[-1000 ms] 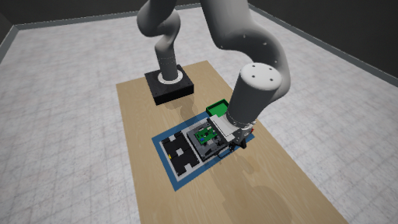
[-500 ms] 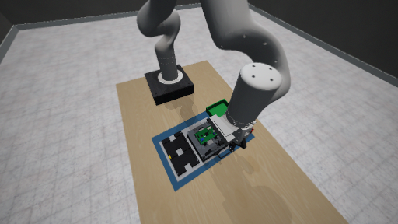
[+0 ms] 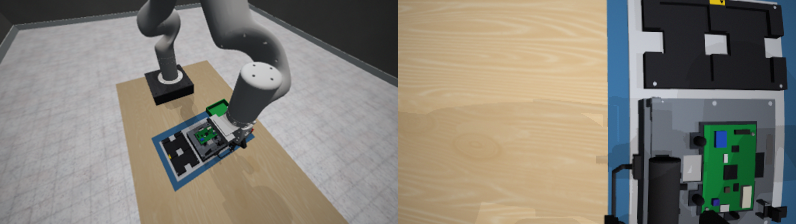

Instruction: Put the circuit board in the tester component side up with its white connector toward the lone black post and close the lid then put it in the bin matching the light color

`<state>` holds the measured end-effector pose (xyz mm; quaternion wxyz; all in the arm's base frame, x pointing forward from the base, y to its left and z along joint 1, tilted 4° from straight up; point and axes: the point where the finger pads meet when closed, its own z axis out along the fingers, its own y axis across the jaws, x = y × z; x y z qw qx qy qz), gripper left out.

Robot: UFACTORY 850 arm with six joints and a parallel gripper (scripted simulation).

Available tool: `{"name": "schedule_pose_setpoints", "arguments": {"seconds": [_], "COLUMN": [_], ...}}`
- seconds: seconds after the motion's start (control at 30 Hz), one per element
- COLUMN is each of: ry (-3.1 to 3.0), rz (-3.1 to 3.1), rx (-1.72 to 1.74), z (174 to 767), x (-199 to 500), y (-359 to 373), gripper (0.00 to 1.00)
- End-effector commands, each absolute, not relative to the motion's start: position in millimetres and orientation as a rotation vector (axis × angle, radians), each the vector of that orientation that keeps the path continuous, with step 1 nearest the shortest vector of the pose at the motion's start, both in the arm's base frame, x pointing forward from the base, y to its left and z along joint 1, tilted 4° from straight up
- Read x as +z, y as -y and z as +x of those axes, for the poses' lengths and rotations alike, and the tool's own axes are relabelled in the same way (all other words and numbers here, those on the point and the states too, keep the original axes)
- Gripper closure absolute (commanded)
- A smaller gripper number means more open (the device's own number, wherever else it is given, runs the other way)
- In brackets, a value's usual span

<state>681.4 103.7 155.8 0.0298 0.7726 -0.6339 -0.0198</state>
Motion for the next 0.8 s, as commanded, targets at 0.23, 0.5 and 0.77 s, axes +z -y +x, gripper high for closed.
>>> {"name": "schedule_pose_setpoints", "arguments": {"seconds": [0.23,0.5,0.77], "ry": [1.956,1.956,1.956], "rz": [2.384,2.384,2.384], "rx": [-0.058,-0.058,-0.058], "z": [684.4,685.6,685.8], "x": [188.1,206.4,208.9], "y": [-104.5,-104.8,-104.9], "gripper": [0.48,0.48,0.00]}}
